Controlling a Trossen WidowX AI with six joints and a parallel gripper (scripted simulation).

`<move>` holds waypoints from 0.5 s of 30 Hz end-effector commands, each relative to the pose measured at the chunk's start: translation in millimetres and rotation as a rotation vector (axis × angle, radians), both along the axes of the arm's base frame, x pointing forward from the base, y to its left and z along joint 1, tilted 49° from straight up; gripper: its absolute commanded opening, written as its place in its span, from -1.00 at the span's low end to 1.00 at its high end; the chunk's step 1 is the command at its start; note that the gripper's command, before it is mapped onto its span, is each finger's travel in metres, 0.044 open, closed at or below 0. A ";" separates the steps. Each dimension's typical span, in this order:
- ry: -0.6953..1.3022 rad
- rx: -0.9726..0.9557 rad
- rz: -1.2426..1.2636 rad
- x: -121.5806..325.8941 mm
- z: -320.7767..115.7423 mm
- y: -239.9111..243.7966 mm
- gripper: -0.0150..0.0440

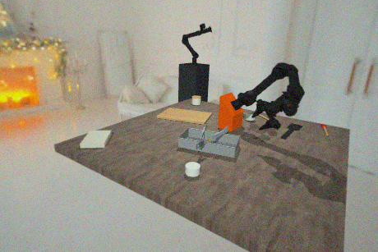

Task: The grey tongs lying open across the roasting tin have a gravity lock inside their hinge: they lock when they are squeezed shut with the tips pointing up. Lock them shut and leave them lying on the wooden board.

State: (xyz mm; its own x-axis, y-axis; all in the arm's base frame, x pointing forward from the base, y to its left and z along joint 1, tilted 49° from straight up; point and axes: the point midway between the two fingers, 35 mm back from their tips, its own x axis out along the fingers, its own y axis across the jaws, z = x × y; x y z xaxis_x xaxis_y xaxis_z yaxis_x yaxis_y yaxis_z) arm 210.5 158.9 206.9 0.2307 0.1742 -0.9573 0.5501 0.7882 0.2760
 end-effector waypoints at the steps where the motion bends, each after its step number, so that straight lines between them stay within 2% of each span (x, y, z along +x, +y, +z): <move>1: 0.091 0.018 0.120 40.1 -22.8 -6.3 1.00; 6: 0.149 0.102 0.330 88.6 -56.9 -26.8 1.00; 15: 0.098 0.286 0.600 139.1 -97.5 -59.5 1.00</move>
State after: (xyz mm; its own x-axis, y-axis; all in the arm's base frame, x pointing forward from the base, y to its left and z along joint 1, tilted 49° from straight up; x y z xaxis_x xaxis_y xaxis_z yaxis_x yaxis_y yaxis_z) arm 309.4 125.4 139.7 -0.0309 0.3500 -0.9362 0.2386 0.9122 0.3331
